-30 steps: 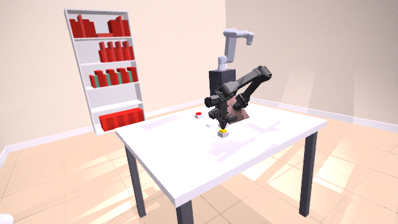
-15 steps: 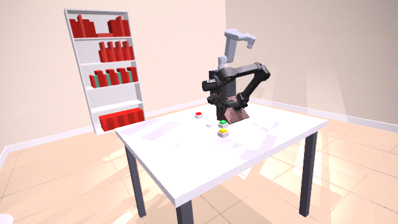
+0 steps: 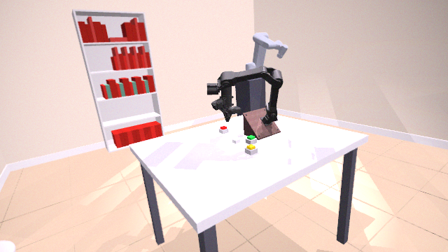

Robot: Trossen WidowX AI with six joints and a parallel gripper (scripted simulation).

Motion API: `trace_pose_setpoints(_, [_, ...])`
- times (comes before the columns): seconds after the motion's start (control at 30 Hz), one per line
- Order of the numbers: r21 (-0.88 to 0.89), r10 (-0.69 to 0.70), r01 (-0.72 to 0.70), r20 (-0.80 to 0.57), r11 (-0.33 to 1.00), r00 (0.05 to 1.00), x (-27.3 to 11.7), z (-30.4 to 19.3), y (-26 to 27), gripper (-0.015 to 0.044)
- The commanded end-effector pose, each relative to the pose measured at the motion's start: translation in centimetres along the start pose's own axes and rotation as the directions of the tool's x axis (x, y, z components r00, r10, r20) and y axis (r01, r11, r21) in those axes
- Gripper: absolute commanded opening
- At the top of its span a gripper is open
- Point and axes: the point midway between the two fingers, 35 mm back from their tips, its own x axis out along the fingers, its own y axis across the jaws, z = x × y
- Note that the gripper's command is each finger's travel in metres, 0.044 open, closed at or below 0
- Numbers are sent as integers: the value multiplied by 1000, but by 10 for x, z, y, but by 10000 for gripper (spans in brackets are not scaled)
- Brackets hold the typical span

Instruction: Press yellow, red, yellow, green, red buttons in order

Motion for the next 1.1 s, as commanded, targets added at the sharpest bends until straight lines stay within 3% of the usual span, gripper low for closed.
trace_pose_setpoints(0.0, [-4, -7, 7, 2, 1000, 1000, -1, -13, -69, 20])
trace_pose_setpoints(0.37, [-34, 69, -69, 7, 997, 998, 26, -94, -205, 20])
trace_pose_setpoints(0.63, [-35, 72, -72, 8, 997, 997, 30, -96, -207, 20])
trace_pose_setpoints(0.8, [-36, 73, -73, 9, 997, 997, 87, -95, -203, 20])
trace_pose_setpoints(1.07, [-36, 73, -73, 9, 997, 997, 93, -95, -202, 20])
